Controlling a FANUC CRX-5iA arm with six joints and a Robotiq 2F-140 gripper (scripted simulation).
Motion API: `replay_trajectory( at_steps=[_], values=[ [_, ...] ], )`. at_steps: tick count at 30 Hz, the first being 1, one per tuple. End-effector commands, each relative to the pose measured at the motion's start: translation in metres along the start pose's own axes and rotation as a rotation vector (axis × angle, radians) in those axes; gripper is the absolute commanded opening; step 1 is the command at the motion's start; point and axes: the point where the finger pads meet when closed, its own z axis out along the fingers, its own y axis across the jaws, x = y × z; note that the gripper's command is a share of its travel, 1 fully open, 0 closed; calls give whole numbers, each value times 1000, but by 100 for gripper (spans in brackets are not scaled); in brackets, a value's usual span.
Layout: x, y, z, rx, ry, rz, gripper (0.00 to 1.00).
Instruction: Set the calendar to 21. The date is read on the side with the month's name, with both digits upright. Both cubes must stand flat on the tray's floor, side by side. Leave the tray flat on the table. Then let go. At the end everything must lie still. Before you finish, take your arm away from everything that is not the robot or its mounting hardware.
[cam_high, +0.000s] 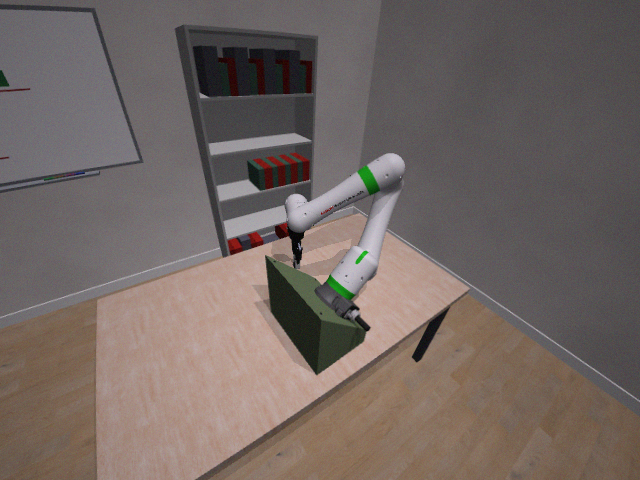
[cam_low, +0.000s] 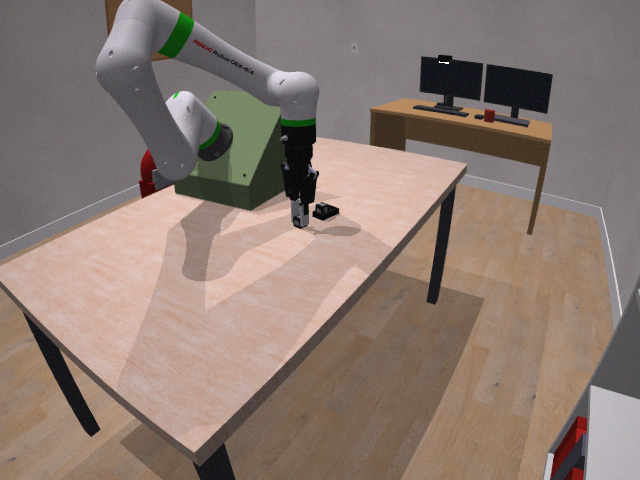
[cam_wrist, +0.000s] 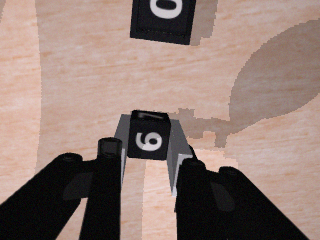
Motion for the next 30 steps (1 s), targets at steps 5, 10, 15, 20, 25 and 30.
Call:
replay_trajectory(
  at_steps=[5, 10, 15, 20, 25, 30],
  values=[
    [0, 0, 0, 0, 0, 0, 16],
    [0, 0, 0, 0, 0, 0, 16],
    [0, 0, 0, 0, 0, 0, 16],
    [0, 0, -1, 0, 0, 0, 16],
    [0, 0, -19, 0, 0, 0, 16],
    [0, 0, -54, 0, 0, 0, 16]
  ],
)
